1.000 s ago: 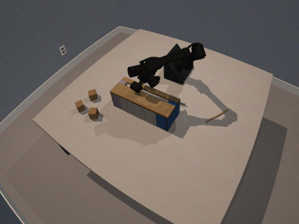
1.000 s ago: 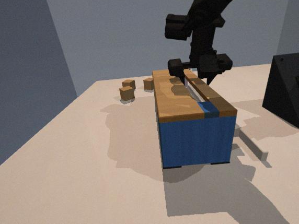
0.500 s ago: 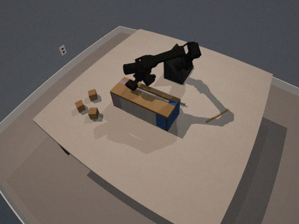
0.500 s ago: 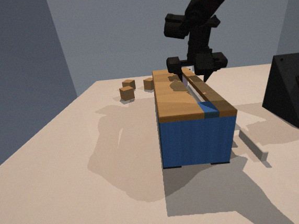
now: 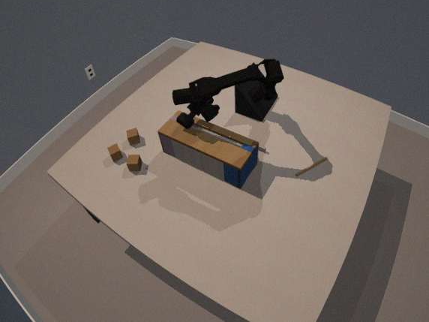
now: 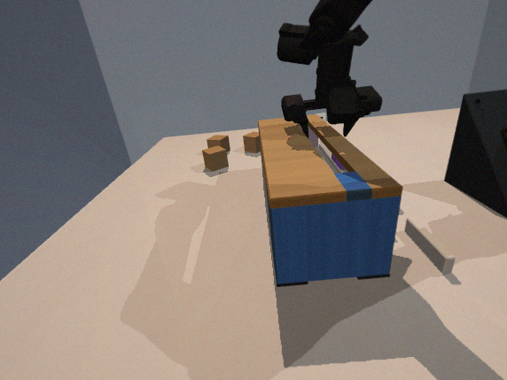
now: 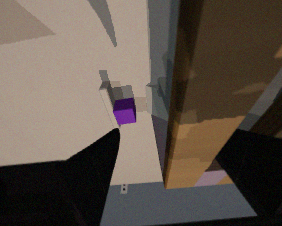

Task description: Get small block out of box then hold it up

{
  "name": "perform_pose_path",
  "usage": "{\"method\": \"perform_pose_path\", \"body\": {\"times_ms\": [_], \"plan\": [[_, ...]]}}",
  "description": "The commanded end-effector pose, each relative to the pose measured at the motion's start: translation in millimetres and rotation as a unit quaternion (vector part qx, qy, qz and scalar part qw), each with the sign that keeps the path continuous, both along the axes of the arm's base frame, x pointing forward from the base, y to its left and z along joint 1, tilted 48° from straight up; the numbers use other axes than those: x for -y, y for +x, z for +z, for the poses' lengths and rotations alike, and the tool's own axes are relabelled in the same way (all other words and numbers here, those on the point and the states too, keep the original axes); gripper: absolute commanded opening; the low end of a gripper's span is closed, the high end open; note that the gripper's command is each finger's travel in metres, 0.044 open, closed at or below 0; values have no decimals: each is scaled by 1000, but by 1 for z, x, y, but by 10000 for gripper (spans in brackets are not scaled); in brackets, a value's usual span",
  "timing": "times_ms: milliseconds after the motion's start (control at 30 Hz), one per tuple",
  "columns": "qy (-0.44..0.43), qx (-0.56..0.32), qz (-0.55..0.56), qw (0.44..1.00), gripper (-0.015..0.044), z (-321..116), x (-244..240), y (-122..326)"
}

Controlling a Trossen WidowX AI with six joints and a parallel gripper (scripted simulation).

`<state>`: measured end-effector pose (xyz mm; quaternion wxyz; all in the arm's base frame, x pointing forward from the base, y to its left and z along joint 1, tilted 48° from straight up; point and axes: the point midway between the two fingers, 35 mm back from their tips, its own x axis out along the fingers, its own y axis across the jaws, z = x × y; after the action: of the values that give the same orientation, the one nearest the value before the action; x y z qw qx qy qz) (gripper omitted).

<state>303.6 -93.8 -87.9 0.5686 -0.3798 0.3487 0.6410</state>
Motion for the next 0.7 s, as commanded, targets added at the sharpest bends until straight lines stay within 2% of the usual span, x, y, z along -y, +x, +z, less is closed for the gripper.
{"method": "perform_pose_path", "body": {"times_ms": [0, 100, 333, 367, 467, 500, 667], "plan": [[-3, 1, -2, 1000, 400, 18, 22, 3], [-1, -1, -3, 1000, 400, 39, 42, 4], [-2, 3, -8, 1000, 400, 37, 42, 5], [-4, -2, -15, 1000, 374, 37, 44, 3], [-11, -59, -121, 991, 295, 37, 58, -12], [-9, -79, -164, 983, 285, 36, 58, -12], [5, -181, -367, 912, 285, 33, 61, -15]]}}
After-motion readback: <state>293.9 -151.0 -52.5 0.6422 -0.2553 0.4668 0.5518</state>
